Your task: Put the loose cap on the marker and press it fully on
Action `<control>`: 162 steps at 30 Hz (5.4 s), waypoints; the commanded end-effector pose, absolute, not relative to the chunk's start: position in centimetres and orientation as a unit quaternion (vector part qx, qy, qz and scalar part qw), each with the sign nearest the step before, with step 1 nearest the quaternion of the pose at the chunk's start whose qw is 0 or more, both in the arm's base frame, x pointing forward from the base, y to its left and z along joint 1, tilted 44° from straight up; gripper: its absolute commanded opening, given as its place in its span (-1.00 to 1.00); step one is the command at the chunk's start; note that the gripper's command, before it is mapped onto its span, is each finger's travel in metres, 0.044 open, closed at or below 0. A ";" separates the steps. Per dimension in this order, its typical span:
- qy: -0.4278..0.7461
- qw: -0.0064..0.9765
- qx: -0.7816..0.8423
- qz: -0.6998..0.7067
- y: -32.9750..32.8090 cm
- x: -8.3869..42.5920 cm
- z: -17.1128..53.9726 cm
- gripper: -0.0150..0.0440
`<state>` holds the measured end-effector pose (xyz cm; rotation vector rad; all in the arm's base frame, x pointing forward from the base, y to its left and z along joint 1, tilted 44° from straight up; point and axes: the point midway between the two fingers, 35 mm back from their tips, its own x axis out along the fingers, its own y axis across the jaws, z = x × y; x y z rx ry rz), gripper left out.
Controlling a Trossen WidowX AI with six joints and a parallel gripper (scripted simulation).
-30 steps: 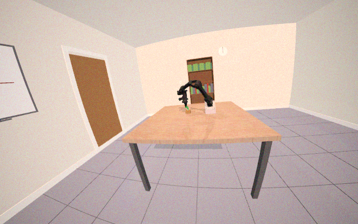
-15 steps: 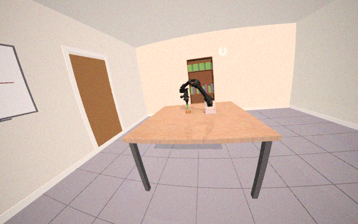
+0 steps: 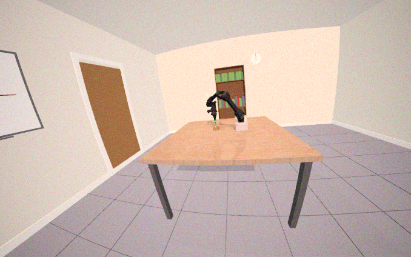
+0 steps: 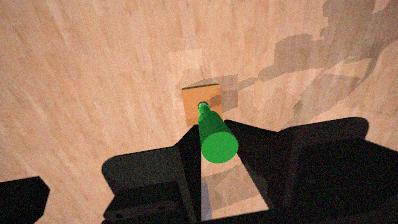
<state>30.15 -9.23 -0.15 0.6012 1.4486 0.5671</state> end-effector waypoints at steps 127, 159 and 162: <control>0.645 0.669 0.272 0.249 -8.2 29.9 -1.3 -0.49; 0.643 0.674 0.267 0.247 -14.1 29.9 4.5 -0.49; 0.643 0.674 0.267 0.247 -14.1 29.9 4.5 -0.49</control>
